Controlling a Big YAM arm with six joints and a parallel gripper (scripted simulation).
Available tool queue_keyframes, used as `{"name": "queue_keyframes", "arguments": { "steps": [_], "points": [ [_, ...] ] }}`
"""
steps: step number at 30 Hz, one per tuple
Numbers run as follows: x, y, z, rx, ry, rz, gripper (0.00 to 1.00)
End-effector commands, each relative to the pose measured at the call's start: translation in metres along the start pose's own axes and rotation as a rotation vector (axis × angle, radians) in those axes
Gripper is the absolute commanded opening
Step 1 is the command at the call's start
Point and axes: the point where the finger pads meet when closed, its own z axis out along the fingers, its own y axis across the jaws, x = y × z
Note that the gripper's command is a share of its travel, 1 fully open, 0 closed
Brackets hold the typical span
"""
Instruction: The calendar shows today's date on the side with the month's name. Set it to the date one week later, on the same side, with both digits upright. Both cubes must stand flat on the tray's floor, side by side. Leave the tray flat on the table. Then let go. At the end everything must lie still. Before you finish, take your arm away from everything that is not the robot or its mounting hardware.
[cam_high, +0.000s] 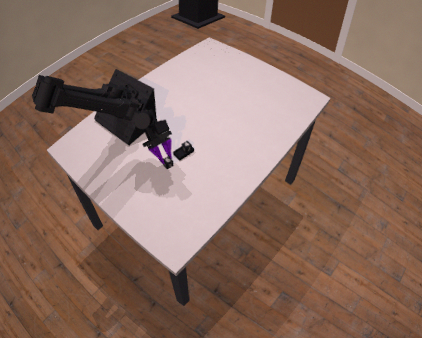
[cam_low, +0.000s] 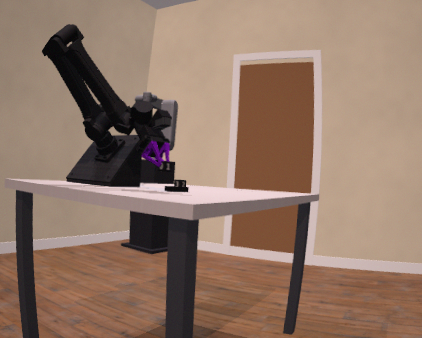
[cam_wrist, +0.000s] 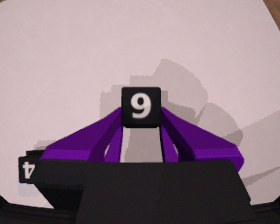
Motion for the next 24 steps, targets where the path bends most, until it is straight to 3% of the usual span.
{"name": "queue_keyframes", "arguments": {
  "steps": [1, 16, 24],
  "points": [
    [-0.0233, 0.0029, -0.0015, -0.009, -0.031, 0.042, 0.25],
    [-0.0236, 0.0035, -0.0015, -0.010, -0.025, 0.042, 0.25],
    [-0.0260, 0.0075, 0.0028, -0.021, 0.054, 0.050, 0.25]
  ]
}}
